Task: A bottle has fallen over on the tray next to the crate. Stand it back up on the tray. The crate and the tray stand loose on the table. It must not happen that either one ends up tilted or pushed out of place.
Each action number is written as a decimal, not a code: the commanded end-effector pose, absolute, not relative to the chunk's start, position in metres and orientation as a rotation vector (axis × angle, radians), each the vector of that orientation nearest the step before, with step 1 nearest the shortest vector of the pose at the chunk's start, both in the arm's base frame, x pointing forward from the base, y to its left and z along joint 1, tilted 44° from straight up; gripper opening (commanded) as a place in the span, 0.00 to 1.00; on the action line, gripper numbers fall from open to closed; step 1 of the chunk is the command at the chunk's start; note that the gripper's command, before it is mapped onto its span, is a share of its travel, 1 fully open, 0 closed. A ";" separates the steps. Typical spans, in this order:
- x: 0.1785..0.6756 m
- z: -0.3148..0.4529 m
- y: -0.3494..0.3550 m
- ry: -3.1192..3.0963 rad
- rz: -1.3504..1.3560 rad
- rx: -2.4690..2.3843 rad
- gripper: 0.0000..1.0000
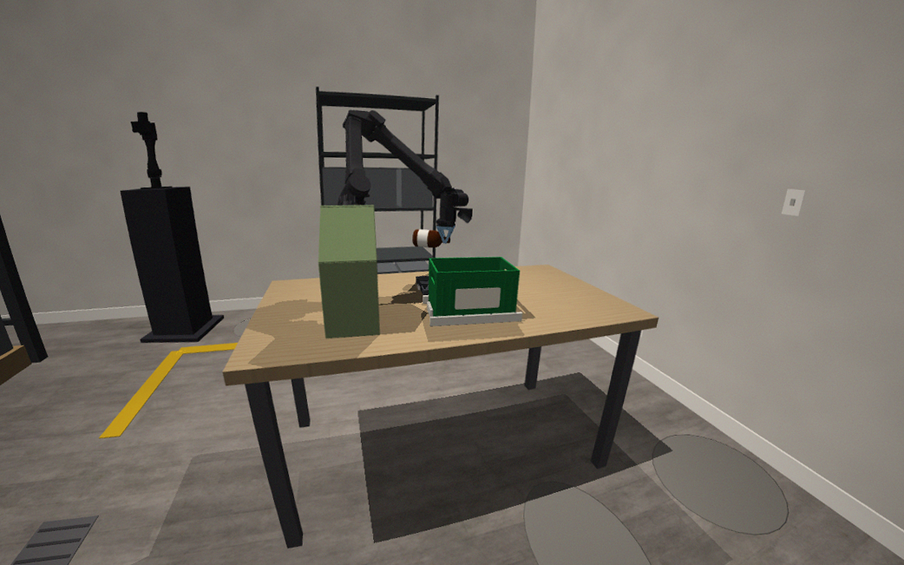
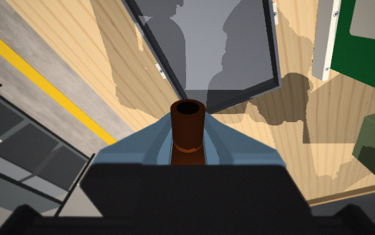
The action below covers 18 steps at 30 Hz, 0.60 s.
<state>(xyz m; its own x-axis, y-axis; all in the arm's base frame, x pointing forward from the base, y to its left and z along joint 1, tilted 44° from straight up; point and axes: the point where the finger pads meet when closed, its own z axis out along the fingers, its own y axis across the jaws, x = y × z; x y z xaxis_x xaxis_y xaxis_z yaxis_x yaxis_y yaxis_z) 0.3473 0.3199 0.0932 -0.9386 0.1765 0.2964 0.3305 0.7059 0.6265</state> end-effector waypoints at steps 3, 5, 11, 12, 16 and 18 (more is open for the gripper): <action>0.372 0.121 0.315 -2.725 -1.122 -0.436 0.00; 0.372 0.121 0.315 -2.725 -1.122 -0.436 0.00; 0.372 0.121 0.315 -2.722 -1.121 -0.442 0.00; 0.372 0.121 0.315 -2.721 -1.120 -0.446 0.00; 0.372 0.121 0.315 -2.718 -1.119 -0.452 0.00; 0.372 0.121 0.315 -2.714 -1.117 -0.462 0.00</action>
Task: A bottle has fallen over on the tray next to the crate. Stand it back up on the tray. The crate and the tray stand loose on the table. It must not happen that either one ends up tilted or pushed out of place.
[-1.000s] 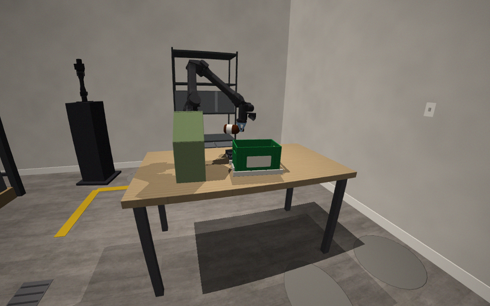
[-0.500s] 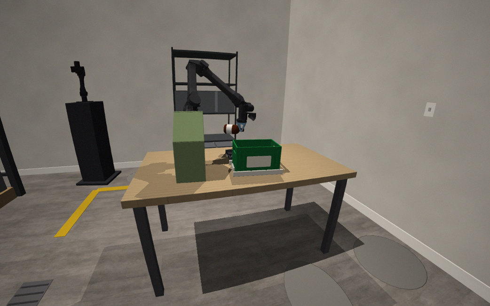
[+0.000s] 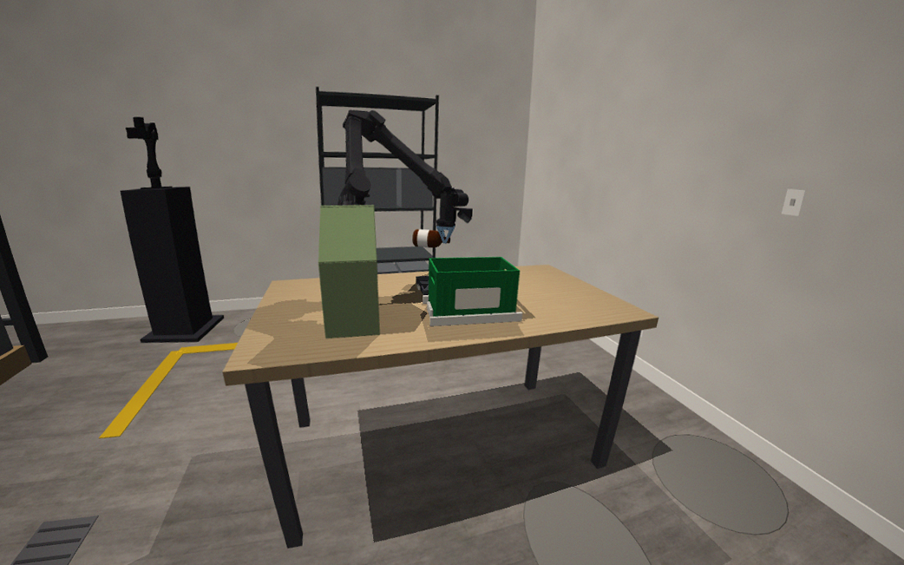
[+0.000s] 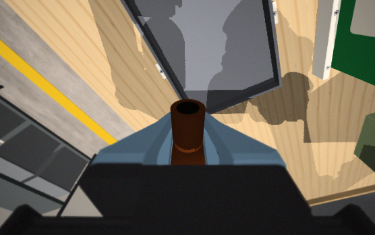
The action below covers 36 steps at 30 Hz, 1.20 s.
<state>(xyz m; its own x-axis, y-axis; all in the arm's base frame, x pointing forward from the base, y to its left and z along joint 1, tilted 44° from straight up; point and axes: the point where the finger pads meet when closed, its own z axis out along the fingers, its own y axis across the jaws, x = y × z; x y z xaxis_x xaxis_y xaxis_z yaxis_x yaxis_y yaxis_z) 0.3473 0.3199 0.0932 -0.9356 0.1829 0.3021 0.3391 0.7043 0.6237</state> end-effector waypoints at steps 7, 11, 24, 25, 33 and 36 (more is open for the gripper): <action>0.372 0.121 0.315 -2.689 -1.105 -0.522 0.00; 0.372 0.121 0.315 -2.673 -1.098 -0.559 0.00; 0.371 0.121 0.315 -2.654 -1.089 -0.600 0.00; 0.371 0.121 0.315 -2.654 -1.089 -0.600 0.00; 0.371 0.121 0.315 -2.657 -1.090 -0.593 0.00; 0.371 0.121 0.315 -2.657 -1.090 -0.593 0.00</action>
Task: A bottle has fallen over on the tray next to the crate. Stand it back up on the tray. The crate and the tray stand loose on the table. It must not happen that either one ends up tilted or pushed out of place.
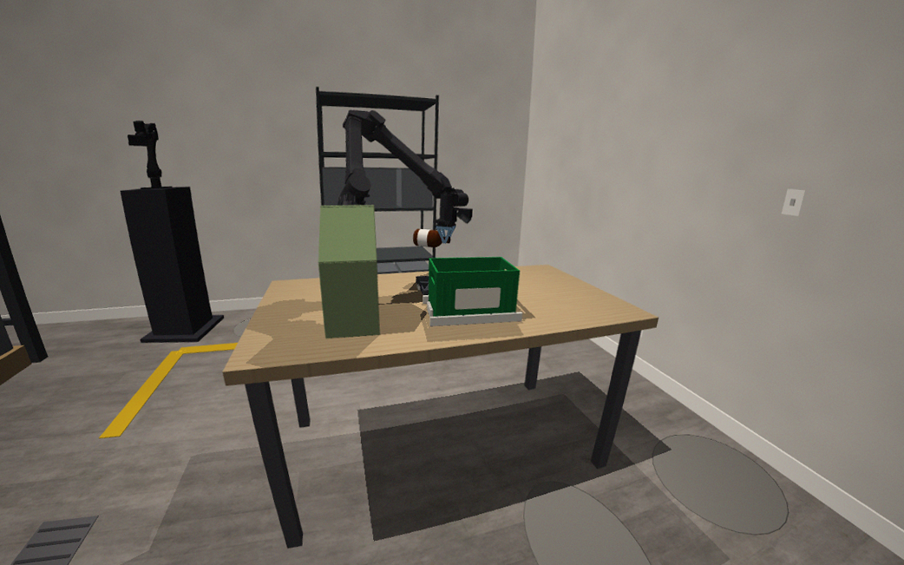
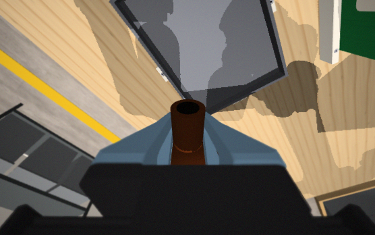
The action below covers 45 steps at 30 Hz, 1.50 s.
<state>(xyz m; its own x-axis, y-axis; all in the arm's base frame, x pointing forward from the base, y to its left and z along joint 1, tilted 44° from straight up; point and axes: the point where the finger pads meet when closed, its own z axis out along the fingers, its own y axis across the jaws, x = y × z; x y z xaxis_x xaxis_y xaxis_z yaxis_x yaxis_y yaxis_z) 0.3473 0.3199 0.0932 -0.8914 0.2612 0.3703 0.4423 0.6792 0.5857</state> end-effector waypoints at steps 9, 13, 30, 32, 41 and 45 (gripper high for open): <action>0.371 0.121 0.315 -2.657 -1.090 -0.593 0.00; 0.371 0.121 0.315 -2.657 -1.090 -0.593 0.00; 0.373 0.121 0.316 -2.663 -1.098 -0.597 0.00; 0.375 0.122 0.317 -2.671 -1.108 -0.597 0.00; 0.353 0.108 0.321 -2.695 -1.057 -0.596 0.00; 0.352 0.108 0.323 -2.706 -1.056 -0.599 0.00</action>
<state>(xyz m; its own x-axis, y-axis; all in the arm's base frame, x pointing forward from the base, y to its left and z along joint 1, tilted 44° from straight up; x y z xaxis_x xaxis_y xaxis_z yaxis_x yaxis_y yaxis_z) 0.3534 0.3185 0.0950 -0.8983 0.3049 0.3163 0.4379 0.6797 0.5884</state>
